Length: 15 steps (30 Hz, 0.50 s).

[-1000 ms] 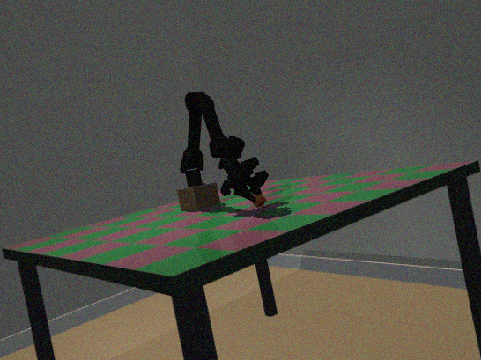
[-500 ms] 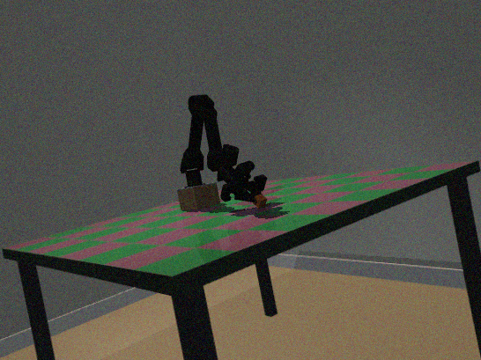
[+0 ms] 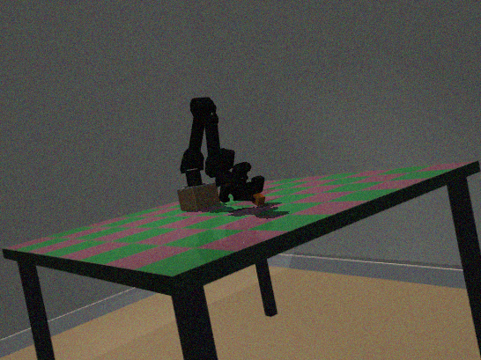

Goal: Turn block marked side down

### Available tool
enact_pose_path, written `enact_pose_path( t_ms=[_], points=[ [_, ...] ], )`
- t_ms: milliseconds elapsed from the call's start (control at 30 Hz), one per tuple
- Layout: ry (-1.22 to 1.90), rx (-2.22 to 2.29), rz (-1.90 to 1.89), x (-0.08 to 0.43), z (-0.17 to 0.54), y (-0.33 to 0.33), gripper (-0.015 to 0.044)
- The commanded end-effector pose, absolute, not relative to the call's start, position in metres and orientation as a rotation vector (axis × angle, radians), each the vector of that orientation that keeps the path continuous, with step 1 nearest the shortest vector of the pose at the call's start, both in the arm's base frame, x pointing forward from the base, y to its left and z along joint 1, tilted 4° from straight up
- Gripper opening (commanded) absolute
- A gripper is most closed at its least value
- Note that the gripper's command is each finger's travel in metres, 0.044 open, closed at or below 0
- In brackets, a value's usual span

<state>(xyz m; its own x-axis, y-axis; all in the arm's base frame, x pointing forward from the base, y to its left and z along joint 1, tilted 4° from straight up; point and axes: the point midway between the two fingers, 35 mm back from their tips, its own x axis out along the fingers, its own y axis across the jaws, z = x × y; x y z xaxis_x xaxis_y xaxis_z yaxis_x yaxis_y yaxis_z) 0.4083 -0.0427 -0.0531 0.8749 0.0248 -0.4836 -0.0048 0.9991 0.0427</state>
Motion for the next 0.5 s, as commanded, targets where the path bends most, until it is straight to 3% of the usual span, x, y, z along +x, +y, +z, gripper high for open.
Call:
enact_pose_path(
  t_ms=[0,233,467],
  points=[
    [0.51,0.048,0.018,0.4047,-0.058,-0.0416,0.0],
    [0.51,0.048,0.018,0.4047,-0.058,-0.0416,0.0],
    [0.51,0.048,0.018,0.4047,-0.058,-0.0416,0.0184]
  ],
)
